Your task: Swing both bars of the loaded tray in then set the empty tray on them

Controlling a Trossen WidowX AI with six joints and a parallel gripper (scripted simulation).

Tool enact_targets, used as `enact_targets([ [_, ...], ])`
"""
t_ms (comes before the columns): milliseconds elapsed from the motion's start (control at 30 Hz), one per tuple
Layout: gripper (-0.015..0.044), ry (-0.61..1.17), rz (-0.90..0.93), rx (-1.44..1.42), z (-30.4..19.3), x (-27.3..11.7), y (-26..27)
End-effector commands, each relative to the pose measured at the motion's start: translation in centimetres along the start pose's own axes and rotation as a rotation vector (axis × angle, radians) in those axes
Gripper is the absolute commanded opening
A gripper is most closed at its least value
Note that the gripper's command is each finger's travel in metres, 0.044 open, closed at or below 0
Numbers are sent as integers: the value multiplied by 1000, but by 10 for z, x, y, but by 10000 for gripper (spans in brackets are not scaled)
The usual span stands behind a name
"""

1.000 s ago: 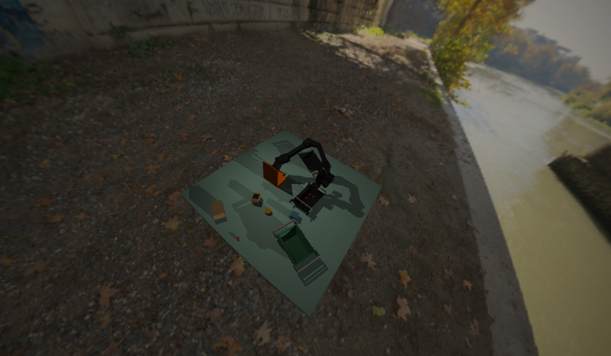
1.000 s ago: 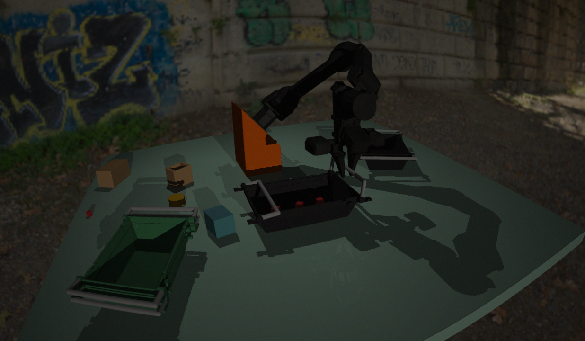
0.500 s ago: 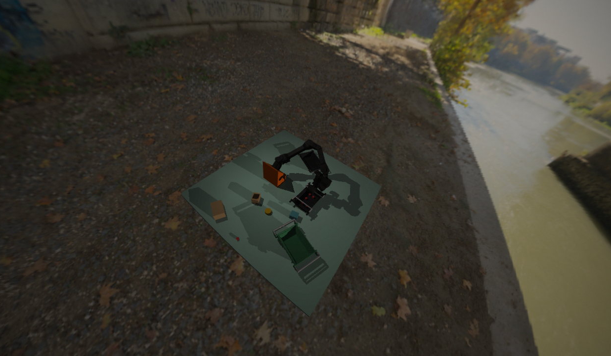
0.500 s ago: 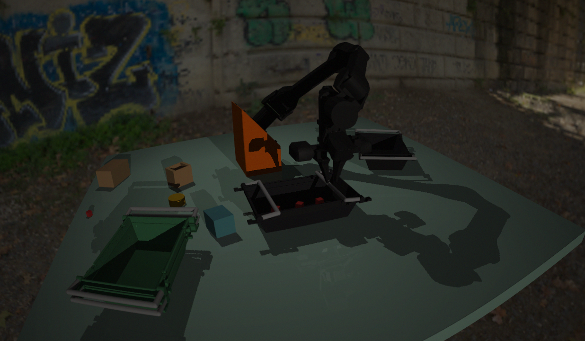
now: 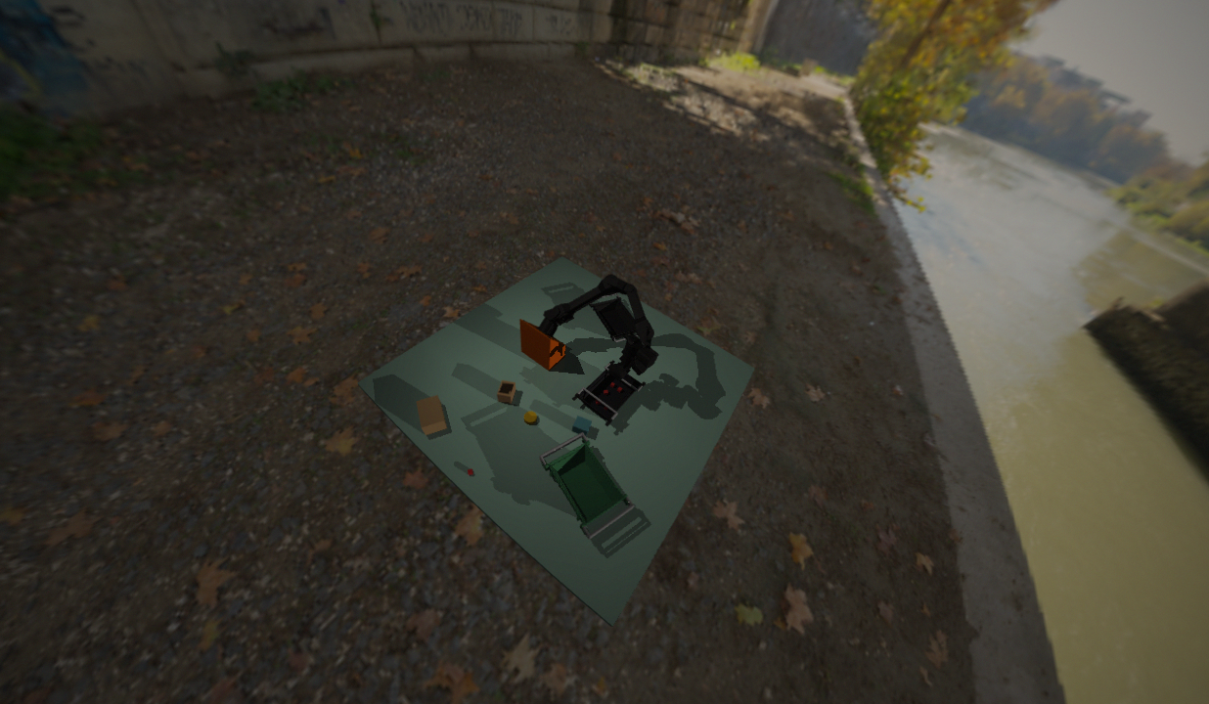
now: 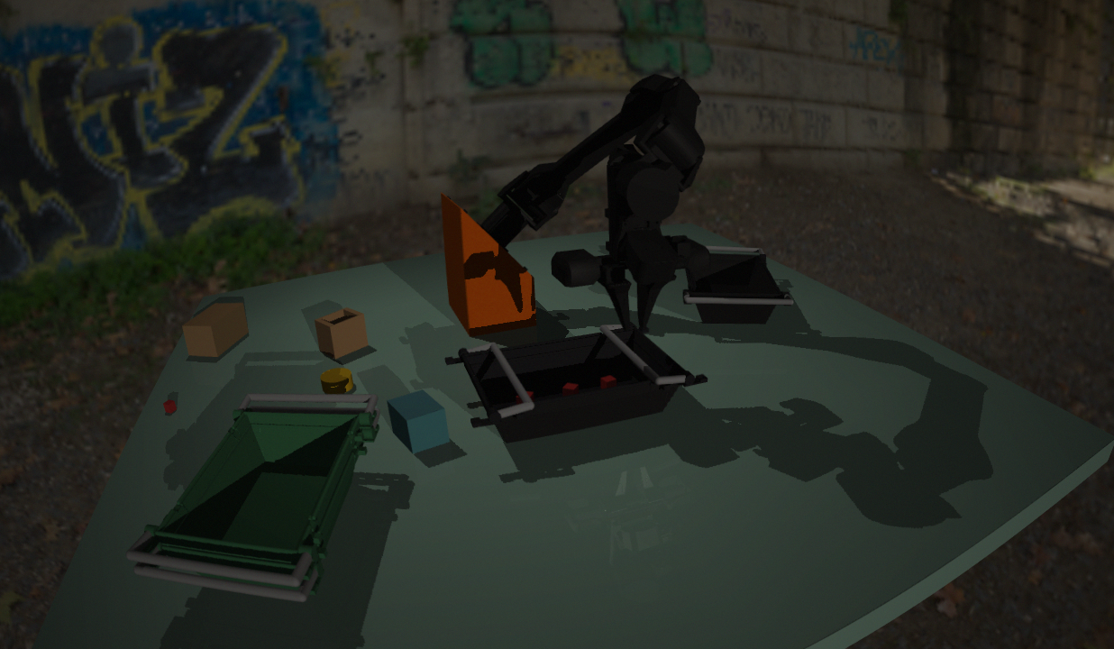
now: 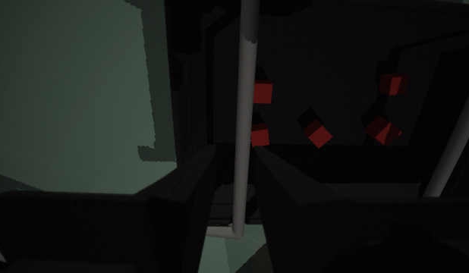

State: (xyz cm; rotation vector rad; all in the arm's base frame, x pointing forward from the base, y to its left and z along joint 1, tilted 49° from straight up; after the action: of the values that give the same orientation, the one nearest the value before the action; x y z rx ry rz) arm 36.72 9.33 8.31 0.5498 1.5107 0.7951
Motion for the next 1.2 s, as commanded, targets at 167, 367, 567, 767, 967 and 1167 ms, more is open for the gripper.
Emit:
enact_targets([
  [167, 87, 1, 0, 4, 0, 1, 0],
  [367, 35, 1, 0, 4, 0, 1, 0],
  [567, 0, 1, 0, 4, 0, 1, 0],
  [767, 0, 0, 0, 0, 0, 0, 0],
  [967, 0, 0, 0, 0, 0, 0, 0],
  [1167, 0, 0, 0, 0, 0, 0, 0],
])
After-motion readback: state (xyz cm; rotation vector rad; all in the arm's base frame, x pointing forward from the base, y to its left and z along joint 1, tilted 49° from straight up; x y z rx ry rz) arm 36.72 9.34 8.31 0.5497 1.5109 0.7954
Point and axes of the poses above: the point midway between the two fingers, 35 mm back from their tips, its own x axis out along the fingers, its own y axis across the jaws, z = x × y, the point moved 3 cm from there along -x, back along the fingers, and after that the axes turned 2 degrees about -x, right-handed, at the moved point
